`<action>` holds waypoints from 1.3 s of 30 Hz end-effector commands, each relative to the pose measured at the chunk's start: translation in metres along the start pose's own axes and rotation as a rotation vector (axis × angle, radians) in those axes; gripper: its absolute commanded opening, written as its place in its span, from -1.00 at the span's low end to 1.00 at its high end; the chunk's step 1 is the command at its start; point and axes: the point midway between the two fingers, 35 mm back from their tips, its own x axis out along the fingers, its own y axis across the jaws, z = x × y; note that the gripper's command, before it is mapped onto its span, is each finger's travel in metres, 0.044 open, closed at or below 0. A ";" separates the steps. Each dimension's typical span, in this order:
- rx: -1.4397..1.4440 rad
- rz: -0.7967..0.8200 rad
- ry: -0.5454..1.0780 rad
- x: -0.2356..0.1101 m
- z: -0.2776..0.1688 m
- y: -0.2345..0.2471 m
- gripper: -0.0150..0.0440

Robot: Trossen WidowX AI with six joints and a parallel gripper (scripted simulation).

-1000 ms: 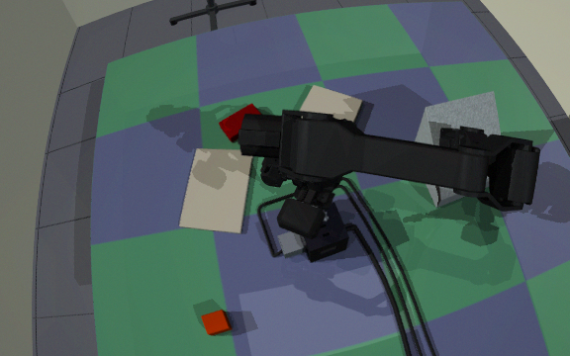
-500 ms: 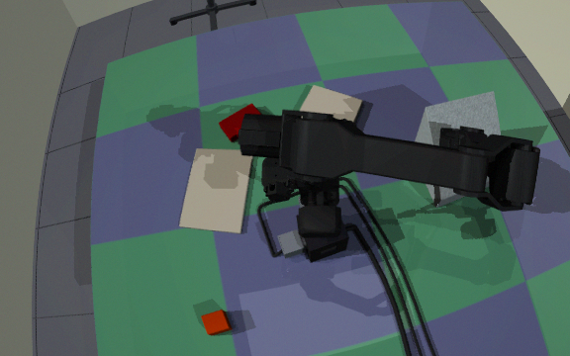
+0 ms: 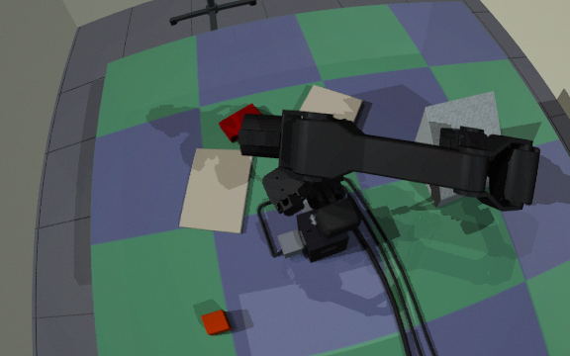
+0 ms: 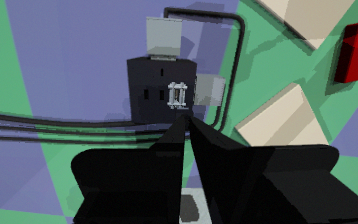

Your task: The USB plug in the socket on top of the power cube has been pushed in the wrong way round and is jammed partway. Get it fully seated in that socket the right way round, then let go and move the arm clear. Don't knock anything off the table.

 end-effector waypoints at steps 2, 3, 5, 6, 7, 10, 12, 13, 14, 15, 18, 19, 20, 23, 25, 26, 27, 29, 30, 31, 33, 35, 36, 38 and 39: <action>-0.109 0.000 0.001 0.000 0.000 0.000 -0.49; -0.136 0.000 0.001 0.000 0.000 0.000 -0.49; -0.188 0.000 0.001 0.000 0.000 0.000 -0.49; -0.214 0.000 0.001 0.000 0.000 0.000 -0.49; -0.240 0.000 0.001 0.000 0.000 0.000 -0.49; -0.319 0.000 0.001 0.000 0.000 0.000 -0.49; -0.371 0.000 0.001 0.000 0.000 0.000 -0.49; -0.397 0.000 0.001 0.000 0.000 0.000 -0.49; -0.423 0.000 0.001 0.000 0.000 0.000 -0.49; -0.450 0.000 0.001 0.000 0.000 0.000 -0.49; -0.528 0.000 0.001 0.000 0.000 0.000 -0.49; -0.554 0.000 0.001 0.000 0.000 0.000 -0.49; -0.581 0.000 0.001 0.000 0.000 0.000 -0.49; -0.659 0.000 0.001 0.000 0.000 0.000 -0.49; -0.711 0.000 0.001 0.000 0.000 0.000 -0.49; -0.738 0.000 0.001 0.000 0.000 0.000 -0.49; -0.764 0.000 0.001 0.000 0.000 0.000 -0.49; -0.816 0.000 0.001 0.000 0.000 0.000 -0.49; -0.842 0.000 0.001 0.000 0.000 0.000 -0.49; -0.868 0.000 0.001 0.000 0.000 0.000 -0.49; -0.921 0.000 0.001 0.000 0.000 0.000 -0.49; -0.973 0.000 0.001 0.000 0.000 0.000 -0.49; -0.999 0.000 0.001 0.000 0.000 0.000 -0.49; -1.052 0.000 0.001 0.000 0.000 0.000 -0.49; -1.078 0.000 0.001 0.000 0.000 0.000 -0.49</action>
